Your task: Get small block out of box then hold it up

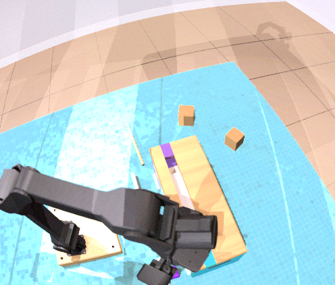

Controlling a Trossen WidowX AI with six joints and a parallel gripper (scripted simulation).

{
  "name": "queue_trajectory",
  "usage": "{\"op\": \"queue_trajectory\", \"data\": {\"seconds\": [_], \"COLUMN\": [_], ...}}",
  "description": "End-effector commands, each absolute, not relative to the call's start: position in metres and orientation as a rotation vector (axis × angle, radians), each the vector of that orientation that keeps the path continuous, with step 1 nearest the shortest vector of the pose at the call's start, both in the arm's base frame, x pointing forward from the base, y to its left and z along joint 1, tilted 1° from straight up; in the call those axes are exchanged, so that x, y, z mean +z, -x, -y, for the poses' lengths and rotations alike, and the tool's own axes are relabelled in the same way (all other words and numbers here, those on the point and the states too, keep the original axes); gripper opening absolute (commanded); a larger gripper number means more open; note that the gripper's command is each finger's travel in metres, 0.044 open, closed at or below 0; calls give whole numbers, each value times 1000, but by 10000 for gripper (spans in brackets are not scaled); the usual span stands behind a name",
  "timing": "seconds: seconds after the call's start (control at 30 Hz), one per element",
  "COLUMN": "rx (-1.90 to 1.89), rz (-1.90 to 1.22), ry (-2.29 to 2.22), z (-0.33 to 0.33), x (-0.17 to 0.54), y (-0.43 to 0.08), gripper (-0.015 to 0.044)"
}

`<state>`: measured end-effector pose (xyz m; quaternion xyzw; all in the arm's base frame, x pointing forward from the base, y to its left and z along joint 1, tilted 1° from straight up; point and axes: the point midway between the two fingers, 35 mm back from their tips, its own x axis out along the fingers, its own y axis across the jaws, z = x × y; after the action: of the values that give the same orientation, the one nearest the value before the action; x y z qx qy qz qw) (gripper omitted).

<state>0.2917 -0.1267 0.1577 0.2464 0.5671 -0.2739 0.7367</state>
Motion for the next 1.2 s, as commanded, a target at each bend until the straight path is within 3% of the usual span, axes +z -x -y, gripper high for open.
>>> {"op": "queue_trajectory", "data": {"seconds": [0.0, 0.73, 1.17], "rx": [-1066, -1659, -1670], "rz": [-898, -81, -57], "ry": [-1391, -2609, -2633], "z": [131, 141, 141], "x": [163, 168, 168], "y": [-280, -264, -264], "gripper": [285, 285, 285]}}
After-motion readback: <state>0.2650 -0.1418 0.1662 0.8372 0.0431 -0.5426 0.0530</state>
